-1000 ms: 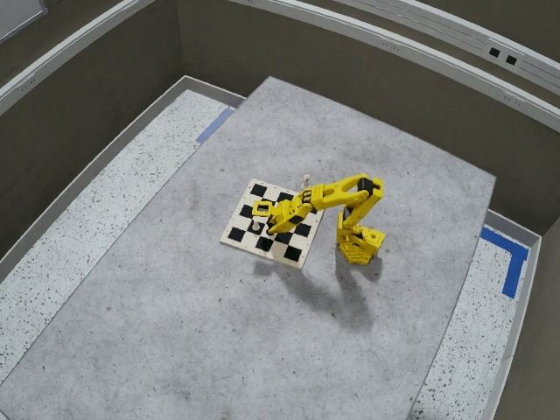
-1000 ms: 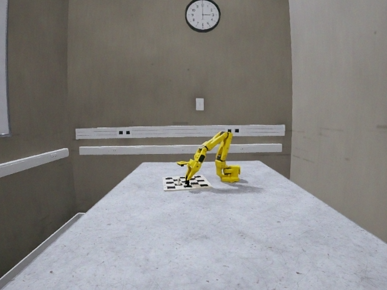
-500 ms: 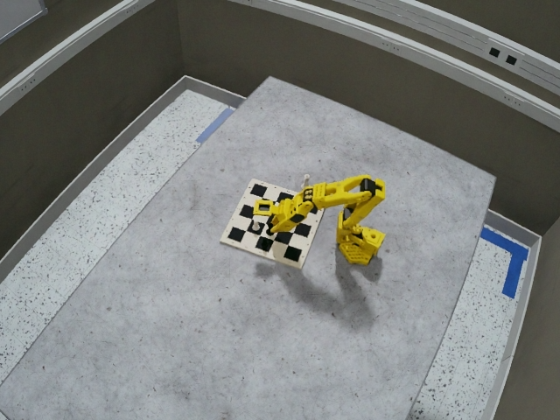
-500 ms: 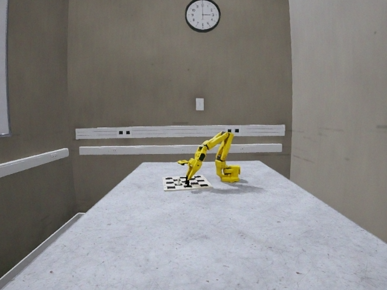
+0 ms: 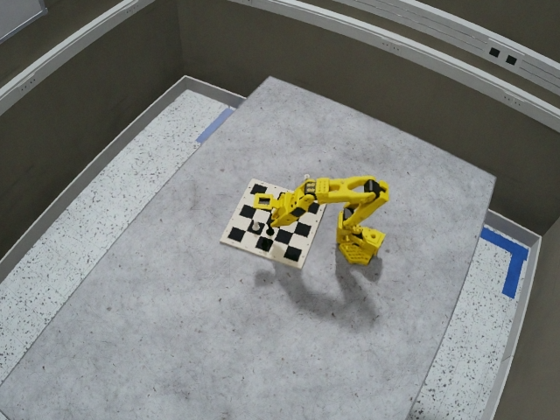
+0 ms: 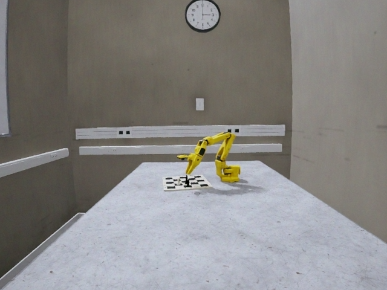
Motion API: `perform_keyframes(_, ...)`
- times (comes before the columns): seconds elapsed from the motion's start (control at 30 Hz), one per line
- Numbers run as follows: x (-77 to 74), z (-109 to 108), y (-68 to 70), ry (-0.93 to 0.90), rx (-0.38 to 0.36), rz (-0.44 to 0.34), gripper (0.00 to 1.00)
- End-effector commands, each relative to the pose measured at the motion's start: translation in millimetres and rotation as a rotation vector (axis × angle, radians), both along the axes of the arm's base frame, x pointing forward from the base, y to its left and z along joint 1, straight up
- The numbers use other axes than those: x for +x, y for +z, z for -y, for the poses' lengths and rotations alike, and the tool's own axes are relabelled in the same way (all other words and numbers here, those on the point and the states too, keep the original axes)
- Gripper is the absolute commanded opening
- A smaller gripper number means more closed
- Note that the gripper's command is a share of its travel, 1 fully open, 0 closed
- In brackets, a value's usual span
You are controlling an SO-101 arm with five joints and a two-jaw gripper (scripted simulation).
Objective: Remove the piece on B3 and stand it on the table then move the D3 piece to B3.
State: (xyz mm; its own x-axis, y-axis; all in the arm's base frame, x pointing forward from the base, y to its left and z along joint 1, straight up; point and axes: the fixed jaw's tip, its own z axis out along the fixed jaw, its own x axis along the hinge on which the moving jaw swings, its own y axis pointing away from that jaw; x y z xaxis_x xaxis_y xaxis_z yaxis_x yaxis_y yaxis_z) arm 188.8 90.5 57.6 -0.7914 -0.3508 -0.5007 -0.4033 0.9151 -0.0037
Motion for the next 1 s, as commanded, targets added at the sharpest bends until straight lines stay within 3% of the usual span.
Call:
perform_keyframes(0.0, 1.7, -0.4, 12.3, -0.008, 0.013, 0.018, 0.10)
perform_keyframes(0.23, 1.6, -0.3, 20.9, -0.008, 0.013, 0.018, 0.10)
perform_keyframes(0.7, 1.7, 0.2, 23.6, -0.010, 0.013, 0.018, 0.10)
perform_keyframes(0.97, 6.1, 10.8, 24.5, -0.063, 0.007, 0.008, 0.11)
